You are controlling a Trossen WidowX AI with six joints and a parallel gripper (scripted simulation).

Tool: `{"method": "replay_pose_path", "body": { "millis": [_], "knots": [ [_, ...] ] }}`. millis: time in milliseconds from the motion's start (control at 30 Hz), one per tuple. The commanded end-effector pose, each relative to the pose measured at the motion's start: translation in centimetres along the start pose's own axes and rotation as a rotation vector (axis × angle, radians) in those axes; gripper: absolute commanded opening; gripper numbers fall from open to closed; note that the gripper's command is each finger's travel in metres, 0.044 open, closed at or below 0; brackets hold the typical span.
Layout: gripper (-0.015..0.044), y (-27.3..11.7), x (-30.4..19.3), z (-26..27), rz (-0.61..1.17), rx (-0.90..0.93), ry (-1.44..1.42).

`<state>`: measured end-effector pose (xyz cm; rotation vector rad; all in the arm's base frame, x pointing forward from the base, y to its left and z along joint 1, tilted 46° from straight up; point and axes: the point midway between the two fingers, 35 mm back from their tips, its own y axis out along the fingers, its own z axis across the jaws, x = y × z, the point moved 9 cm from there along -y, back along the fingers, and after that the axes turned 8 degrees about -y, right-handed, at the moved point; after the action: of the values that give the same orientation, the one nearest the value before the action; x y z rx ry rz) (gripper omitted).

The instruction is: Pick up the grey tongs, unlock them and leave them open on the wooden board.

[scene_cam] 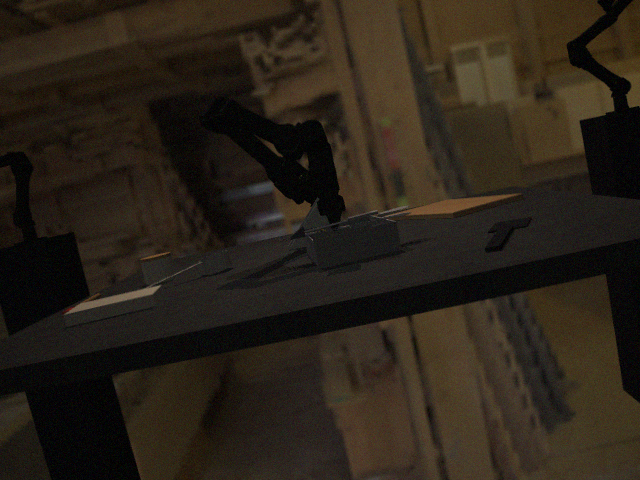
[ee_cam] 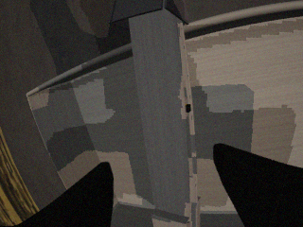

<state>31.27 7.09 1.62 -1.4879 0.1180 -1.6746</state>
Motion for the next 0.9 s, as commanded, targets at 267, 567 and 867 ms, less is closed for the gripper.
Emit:
{"method": "replay_pose_path", "body": {
  "millis": [267,567,867],
  "knots": [
    [0.026,2.1,0.0,-0.2,0.004,-0.002,-0.004],
    [0.026,3.6,0.1,-0.3,0.0,0.0,-0.005],
    [0.0181,3.8,0.2,-0.3,-0.008,0.001,-0.002]
  ]
}}
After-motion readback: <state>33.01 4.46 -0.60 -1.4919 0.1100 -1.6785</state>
